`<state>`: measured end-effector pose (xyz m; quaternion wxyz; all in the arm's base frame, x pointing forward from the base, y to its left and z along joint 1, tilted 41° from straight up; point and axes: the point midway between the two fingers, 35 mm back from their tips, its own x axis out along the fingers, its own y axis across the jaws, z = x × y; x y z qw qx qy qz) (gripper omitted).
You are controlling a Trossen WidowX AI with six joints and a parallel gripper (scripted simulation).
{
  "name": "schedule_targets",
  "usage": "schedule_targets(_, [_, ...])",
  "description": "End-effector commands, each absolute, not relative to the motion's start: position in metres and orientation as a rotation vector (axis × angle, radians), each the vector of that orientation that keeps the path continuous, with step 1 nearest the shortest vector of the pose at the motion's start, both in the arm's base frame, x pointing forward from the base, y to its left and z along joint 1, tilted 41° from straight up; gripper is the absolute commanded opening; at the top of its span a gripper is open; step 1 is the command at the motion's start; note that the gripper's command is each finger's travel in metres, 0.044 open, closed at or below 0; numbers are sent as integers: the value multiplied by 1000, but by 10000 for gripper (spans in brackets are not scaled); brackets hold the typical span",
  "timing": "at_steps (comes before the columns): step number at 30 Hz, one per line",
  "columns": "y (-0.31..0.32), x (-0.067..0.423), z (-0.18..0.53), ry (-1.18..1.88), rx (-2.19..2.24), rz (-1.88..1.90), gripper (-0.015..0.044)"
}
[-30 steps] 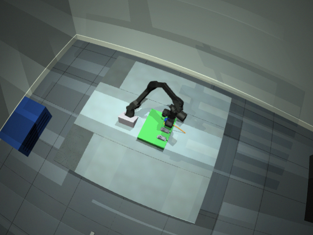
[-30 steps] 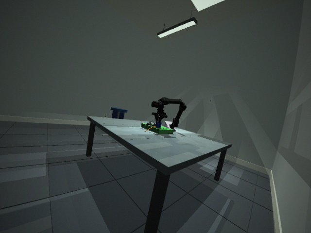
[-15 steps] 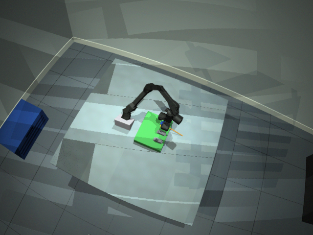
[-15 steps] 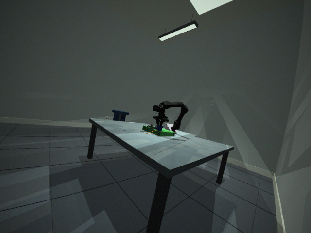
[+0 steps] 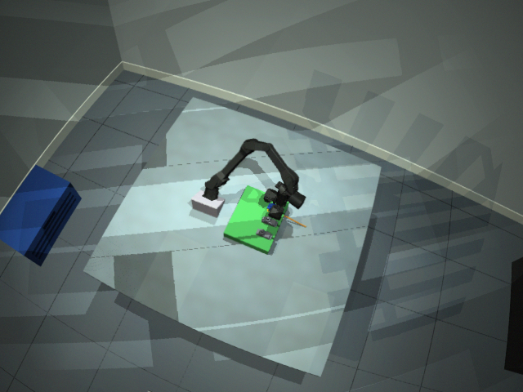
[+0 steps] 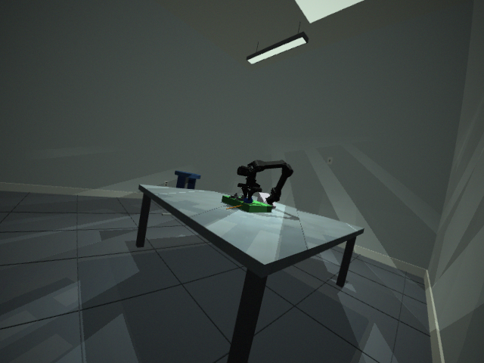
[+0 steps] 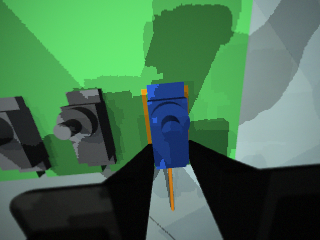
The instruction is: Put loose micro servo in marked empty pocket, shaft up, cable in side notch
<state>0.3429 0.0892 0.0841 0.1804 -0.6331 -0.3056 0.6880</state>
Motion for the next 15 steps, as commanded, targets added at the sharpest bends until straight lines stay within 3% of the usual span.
schedule_targets(1, [91,342,82,-859,-1787,1939,0])
schedule_targets(13, [99,340,73,-859,-1786,1938,0])
schedule_targets(15, [98,341,74,-859,-1786,1938,53])
